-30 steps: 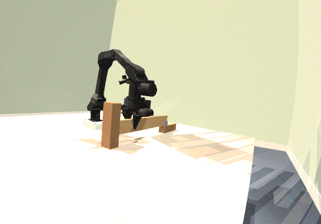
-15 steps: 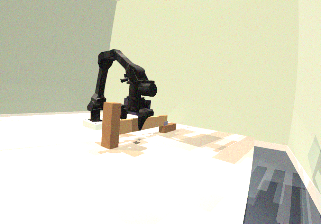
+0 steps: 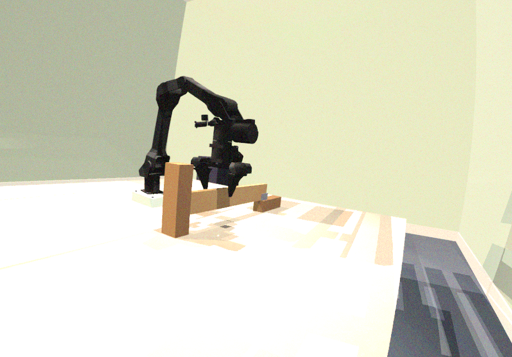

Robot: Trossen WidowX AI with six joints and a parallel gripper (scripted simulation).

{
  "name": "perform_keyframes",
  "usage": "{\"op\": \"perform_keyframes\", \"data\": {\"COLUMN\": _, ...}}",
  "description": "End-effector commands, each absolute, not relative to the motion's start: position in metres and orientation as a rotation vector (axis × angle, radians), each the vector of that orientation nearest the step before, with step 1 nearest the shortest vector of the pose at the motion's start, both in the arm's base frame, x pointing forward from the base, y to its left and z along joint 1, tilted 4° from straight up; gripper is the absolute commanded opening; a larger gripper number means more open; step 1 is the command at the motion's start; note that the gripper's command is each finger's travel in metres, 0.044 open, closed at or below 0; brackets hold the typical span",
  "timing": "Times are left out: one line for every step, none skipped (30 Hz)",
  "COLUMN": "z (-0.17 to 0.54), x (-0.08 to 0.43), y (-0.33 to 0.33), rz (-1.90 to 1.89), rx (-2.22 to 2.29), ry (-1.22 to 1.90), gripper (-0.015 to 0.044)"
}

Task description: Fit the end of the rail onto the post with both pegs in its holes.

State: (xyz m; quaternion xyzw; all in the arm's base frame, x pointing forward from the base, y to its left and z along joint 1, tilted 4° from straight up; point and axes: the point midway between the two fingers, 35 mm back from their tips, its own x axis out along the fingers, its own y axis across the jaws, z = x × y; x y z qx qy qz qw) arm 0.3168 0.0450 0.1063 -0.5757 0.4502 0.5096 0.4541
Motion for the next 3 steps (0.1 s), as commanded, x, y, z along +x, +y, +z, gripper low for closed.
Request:
{"op": "perform_keyframes", "data": {"z": 0.1066, "x": 0.3165, "y": 0.045, "rz": 1.255, "rx": -1.419, "ry": 1.116, "gripper": 0.044}}
{"op": "perform_keyframes", "data": {"z": 0.1066, "x": 0.3165, "y": 0.045, "rz": 1.255, "rx": -1.419, "ry": 1.116, "gripper": 0.044}}
{"op": "perform_keyframes", "data": {"z": 0.1066, "x": 0.3165, "y": 0.045, "rz": 1.255, "rx": -1.419, "ry": 1.116, "gripper": 0.044}}
